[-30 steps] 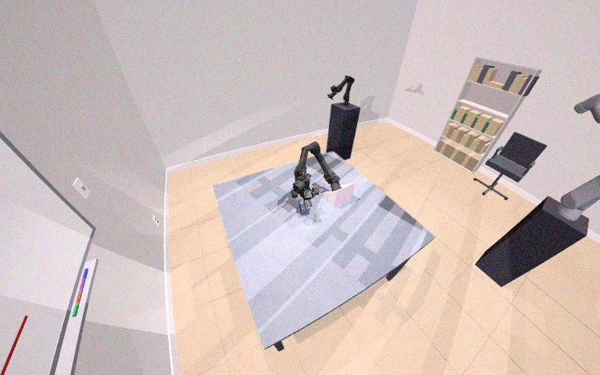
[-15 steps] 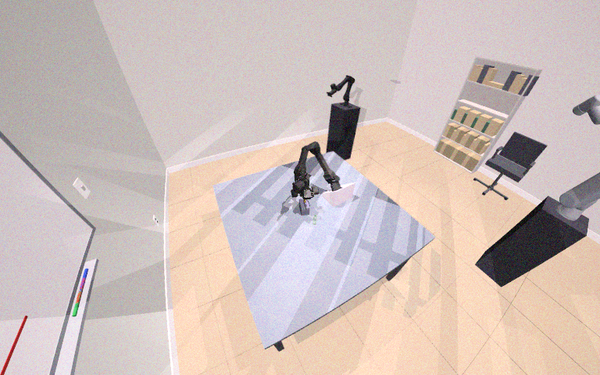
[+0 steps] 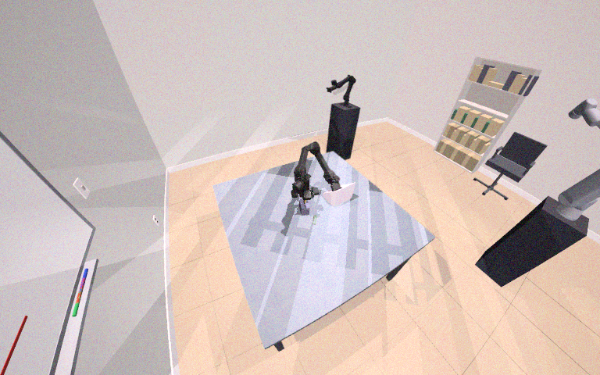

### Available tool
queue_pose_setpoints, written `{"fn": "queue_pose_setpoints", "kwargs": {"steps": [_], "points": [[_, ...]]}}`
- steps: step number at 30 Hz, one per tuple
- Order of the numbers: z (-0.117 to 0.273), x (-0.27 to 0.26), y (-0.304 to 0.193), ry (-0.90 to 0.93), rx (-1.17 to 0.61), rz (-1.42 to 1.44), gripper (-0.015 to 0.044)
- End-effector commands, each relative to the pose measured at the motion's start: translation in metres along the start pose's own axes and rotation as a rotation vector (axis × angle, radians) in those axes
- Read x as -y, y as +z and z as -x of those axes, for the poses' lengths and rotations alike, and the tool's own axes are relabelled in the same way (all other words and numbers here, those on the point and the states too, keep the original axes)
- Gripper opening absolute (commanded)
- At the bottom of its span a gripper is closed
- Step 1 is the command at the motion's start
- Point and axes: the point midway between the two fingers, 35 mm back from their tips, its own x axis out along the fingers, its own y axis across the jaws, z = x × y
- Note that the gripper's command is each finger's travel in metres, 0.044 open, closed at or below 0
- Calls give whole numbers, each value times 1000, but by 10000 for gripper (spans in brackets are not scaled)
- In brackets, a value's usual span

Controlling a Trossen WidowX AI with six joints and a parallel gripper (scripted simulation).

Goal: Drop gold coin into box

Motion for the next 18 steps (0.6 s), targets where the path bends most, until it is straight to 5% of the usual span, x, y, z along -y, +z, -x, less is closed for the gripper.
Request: {"fn": "queue_pose_setpoints", "kwargs": {"steps": [1,18], "points": [[-3,0,-1,-2,-2,4,0],[-12,0,0,-2,-3,4,0]]}}
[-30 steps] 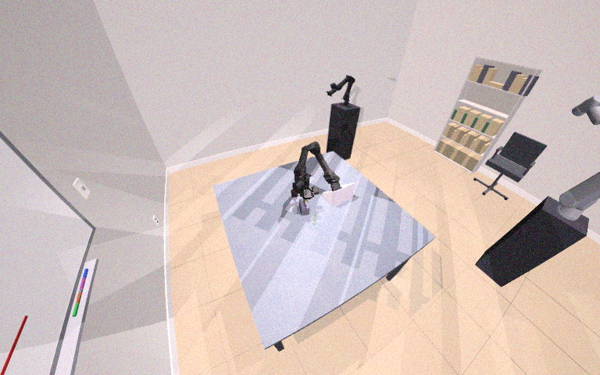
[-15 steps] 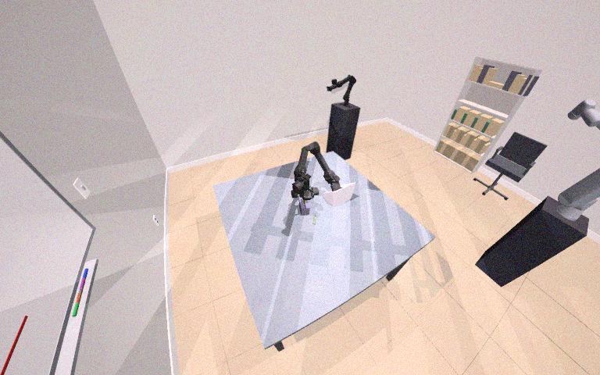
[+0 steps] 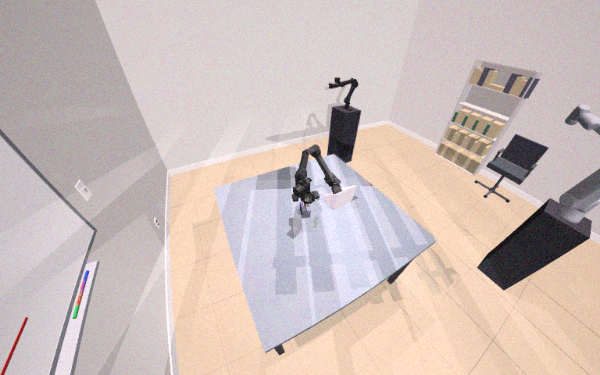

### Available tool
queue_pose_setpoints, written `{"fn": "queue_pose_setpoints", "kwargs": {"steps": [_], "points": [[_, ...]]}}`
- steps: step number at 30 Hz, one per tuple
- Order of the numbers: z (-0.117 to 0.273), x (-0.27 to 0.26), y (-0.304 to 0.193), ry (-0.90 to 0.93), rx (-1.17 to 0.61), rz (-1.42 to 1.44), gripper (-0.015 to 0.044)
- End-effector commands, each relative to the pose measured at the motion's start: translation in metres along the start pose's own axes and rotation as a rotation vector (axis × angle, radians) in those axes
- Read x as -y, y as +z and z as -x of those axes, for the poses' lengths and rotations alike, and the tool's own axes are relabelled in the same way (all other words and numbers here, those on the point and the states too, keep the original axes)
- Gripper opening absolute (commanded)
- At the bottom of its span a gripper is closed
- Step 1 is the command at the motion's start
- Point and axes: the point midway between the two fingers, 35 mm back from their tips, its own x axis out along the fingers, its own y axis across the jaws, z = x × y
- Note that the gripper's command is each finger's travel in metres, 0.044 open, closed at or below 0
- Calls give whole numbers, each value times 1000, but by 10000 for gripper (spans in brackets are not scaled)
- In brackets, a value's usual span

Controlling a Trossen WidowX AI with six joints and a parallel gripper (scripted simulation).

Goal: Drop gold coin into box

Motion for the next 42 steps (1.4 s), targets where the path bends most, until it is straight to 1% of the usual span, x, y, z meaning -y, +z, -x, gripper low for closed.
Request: {"fn": "queue_pose_setpoints", "kwargs": {"steps": [1,4,10,19,28,30,32,33,42], "points": [[-3,0,0,-1,-3,4,0],[-4,0,0,-1,-3,4,0],[-2,0,0,0,0,0,157],[-2,0,0,0,0,0,161],[18,0,0,1,0,2,397],[34,-1,0,3,-3,4,440],[51,-3,-2,5,-8,6,440],[53,-3,-2,5,-8,6,440],[53,-3,-2,5,-8,6,440]]}}
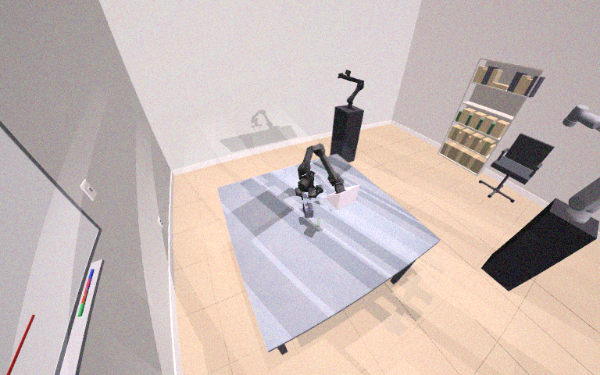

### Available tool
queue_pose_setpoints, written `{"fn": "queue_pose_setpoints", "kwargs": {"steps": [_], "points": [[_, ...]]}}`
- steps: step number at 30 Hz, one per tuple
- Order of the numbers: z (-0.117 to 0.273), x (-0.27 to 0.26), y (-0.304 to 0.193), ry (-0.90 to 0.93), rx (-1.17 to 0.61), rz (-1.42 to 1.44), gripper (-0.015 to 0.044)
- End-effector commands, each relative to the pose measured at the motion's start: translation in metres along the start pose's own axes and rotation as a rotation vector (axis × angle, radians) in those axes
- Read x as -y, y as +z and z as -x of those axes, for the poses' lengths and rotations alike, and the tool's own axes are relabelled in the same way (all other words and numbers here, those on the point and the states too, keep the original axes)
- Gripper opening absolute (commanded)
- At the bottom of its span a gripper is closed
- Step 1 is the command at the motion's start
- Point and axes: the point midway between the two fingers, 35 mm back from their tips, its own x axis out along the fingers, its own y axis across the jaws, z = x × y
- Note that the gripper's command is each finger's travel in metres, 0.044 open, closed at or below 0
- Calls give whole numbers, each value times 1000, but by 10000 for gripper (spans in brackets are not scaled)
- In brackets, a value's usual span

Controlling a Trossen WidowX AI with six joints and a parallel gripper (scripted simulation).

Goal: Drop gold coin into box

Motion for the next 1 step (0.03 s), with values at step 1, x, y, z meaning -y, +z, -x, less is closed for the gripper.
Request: {"fn": "queue_pose_setpoints", "kwargs": {"steps": [1], "points": [[3,0,0,-2,5,-5,440]]}}
